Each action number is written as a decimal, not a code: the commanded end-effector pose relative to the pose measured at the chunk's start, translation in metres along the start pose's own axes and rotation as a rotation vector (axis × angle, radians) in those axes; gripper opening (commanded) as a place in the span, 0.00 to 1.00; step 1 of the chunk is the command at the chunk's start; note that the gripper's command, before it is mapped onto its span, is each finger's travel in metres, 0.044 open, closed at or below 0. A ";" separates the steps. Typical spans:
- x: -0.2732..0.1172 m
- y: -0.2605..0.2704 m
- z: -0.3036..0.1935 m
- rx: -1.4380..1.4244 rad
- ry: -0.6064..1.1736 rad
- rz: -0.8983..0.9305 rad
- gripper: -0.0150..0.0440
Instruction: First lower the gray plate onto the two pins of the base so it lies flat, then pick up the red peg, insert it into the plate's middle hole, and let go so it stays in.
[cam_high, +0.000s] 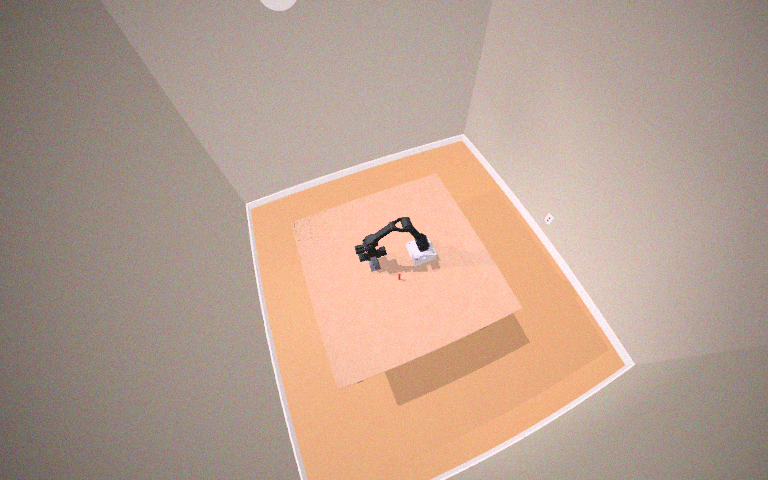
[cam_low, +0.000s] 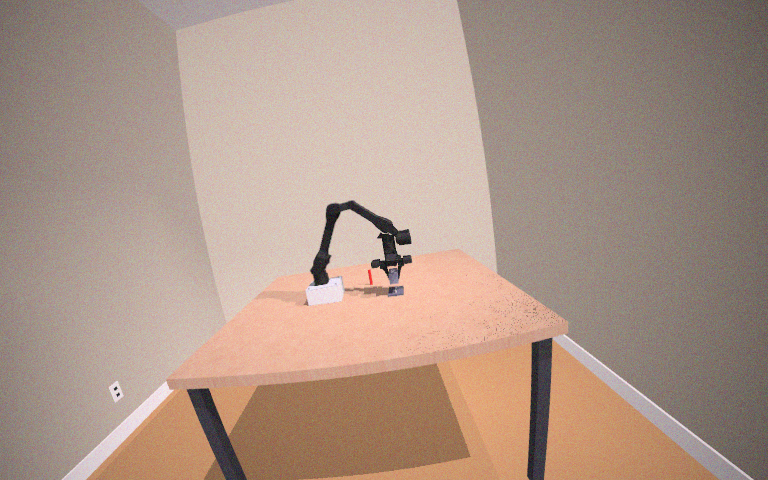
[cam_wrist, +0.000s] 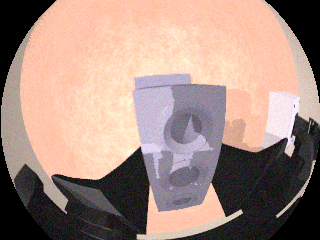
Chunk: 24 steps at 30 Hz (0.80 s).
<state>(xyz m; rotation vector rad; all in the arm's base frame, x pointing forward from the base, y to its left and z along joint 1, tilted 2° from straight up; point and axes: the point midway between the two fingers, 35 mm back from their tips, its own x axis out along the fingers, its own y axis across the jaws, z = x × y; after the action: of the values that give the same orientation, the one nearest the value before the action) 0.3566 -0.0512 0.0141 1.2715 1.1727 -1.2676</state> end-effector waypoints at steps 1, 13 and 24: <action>0.001 0.000 0.001 0.006 -0.004 0.000 0.25; 0.017 0.000 0.002 0.006 -0.004 0.000 0.25; 0.029 0.000 0.002 0.006 -0.004 0.000 0.25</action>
<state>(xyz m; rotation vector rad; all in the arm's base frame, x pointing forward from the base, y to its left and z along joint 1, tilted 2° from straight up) 0.3587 -0.0523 -0.0078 1.2762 1.1650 -1.2636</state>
